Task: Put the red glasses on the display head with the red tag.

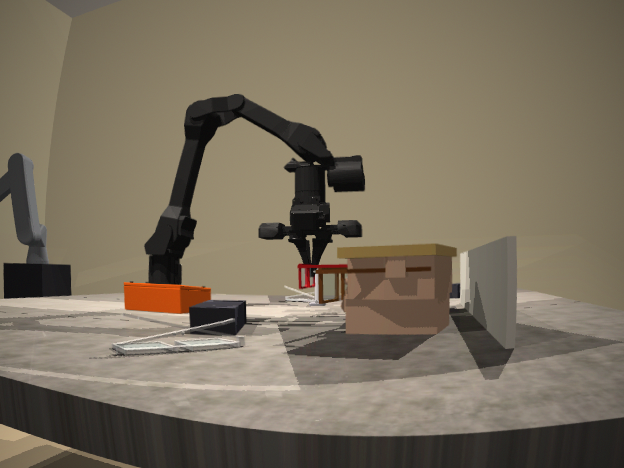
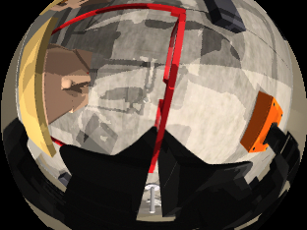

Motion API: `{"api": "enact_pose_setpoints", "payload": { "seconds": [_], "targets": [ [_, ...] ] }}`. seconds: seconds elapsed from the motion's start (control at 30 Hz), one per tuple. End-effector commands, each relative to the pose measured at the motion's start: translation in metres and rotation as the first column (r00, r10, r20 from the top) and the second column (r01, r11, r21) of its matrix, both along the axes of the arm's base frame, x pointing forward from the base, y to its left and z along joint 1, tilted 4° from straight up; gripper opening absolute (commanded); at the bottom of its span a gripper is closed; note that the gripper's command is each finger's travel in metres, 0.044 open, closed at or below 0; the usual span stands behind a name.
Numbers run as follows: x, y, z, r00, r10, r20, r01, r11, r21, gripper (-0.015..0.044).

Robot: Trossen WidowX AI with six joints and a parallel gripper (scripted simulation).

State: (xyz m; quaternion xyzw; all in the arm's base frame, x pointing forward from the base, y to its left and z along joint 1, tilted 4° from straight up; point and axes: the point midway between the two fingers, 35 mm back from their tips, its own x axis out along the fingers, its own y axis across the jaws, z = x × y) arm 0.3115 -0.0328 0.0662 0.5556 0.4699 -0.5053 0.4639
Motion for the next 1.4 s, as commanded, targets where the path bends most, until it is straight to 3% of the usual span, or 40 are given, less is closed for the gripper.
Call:
{"api": "enact_pose_setpoints", "payload": {
  "seconds": [0.0, 1.37],
  "targets": [
    [0.006, -0.001, 0.000, 1.000, -0.001, -0.004, 0.001, 1.000, -0.003, 0.0000],
    [0.068, -0.009, 0.003, 1.000, -0.001, 0.001, 0.001, 1.000, -0.004, 0.0000]
  ]
}}
